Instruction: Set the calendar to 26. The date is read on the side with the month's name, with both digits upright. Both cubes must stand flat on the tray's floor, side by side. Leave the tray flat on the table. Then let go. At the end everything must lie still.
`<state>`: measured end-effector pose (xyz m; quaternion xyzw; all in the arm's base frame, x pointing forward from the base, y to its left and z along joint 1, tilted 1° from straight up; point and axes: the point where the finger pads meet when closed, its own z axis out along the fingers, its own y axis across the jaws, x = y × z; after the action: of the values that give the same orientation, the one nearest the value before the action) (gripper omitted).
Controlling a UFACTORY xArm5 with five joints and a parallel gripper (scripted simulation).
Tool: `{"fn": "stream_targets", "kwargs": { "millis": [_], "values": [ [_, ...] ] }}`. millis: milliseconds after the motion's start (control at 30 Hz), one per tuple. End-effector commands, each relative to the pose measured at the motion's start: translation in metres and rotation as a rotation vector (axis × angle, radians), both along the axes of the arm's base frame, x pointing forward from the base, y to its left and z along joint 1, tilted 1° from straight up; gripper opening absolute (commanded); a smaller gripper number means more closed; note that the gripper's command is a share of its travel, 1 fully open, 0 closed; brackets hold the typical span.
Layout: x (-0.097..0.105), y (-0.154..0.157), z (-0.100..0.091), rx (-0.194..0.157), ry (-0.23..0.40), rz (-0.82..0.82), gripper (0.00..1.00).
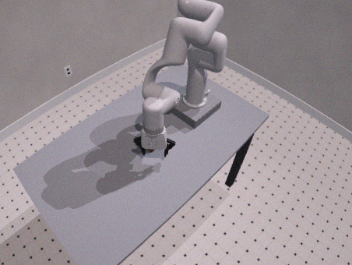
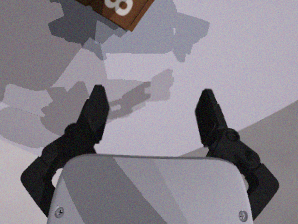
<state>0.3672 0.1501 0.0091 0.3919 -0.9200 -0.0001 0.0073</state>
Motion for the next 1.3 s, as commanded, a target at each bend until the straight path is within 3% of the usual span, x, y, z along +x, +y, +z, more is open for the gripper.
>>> {"fn": "stream_targets", "kwargs": {
  "millis": [0,267,567,800,1000,1267],
  "values": [
    [0.003,0.003,0.001,-0.001,-0.003,-0.124,1.0],
    [0.011,0.016,0.001,-0.002,-0.003,-0.178,1.0],
    [0.015,0.021,0.001,-0.005,-0.005,-0.418,1.0],
    [0.023,0.034,0.0,-0.005,-0.005,-0.44,1.0],
    [0.026,0.038,0.0,-0.008,-0.006,-0.65,1.0],
    [0.034,0.051,0.0,-0.008,-0.006,-0.68,1.0]
  ]
}}
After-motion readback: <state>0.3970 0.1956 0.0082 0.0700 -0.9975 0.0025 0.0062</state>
